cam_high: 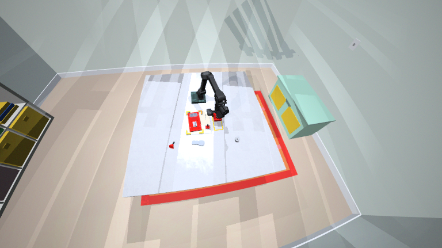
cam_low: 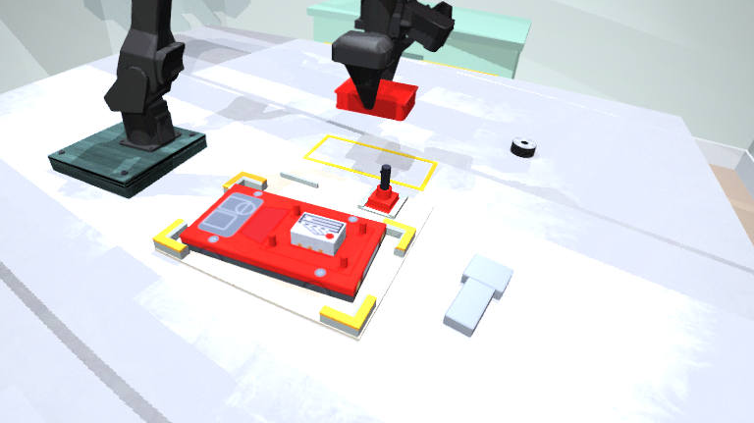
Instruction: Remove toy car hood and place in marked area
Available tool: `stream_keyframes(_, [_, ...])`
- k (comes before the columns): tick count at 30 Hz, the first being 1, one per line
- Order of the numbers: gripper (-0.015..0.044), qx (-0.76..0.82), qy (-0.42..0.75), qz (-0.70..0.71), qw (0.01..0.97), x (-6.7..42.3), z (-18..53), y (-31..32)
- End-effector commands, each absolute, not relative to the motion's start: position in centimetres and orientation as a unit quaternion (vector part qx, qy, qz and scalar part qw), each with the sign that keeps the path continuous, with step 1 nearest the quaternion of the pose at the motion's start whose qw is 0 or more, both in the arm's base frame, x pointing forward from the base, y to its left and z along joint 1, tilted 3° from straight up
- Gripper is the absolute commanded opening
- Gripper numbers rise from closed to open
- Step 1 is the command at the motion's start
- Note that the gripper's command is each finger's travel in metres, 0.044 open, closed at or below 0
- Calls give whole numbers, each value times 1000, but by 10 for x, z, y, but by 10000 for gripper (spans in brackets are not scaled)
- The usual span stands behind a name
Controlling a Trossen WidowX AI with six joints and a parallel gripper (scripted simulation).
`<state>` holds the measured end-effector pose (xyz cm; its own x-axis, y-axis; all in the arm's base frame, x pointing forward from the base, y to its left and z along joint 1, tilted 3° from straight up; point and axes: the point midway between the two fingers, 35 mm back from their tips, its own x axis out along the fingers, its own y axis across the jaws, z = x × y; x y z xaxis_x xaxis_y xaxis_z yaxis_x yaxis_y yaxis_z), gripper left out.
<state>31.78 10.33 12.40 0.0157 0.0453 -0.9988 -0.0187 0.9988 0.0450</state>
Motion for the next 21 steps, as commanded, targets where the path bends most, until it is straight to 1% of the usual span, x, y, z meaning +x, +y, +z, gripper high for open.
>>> stream_keyframes(1, [0,12,703,24,711,312,125,115])
stream_keyframes(21, [0,12,703,24,711,313,111,117])
